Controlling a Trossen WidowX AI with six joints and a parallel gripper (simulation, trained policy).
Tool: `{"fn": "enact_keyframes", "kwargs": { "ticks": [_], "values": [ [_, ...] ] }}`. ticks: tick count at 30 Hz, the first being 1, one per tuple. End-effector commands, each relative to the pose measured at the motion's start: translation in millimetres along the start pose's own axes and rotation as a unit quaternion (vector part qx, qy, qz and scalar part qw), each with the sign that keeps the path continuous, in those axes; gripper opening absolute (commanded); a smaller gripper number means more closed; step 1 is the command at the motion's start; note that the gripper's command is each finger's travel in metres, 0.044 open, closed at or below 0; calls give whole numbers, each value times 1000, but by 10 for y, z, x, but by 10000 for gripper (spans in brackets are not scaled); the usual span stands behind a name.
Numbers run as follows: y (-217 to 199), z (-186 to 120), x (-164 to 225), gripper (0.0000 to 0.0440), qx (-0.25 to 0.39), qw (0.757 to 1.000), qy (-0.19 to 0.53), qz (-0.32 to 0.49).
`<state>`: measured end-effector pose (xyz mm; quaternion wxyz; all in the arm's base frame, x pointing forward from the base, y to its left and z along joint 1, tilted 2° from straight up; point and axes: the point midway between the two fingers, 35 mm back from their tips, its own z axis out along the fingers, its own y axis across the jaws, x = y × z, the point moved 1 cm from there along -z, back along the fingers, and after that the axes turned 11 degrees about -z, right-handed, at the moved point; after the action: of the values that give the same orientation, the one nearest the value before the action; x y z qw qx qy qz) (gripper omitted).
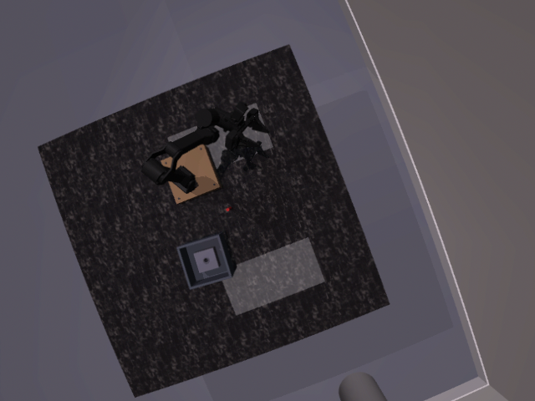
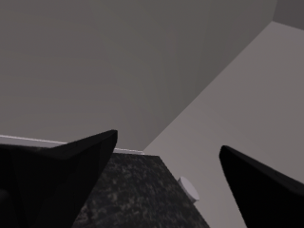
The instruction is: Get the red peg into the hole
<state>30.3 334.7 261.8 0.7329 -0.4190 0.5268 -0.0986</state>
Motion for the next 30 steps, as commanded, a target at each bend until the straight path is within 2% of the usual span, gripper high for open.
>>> {"fn": "enact_keyframes", "kwargs": {
  "ticks": [1, 2, 10, 17, 23, 30],
  "values": [
    [-23, 38, 3, 420, 2, 1000, 3, -2],
    [-46, 87, 8, 439, 5, 1000, 6, -4],
    [-179, 704, 257, 440, -13, 999, 38, 28],
    [-302, 1090, 698, 440, -62, 989, 111, 76],
    [-436, 1215, 1139, 440, -95, 965, 203, 134],
    [-596, 1178, 1592, 440, -102, 925, 307, 199]
  ]
}}
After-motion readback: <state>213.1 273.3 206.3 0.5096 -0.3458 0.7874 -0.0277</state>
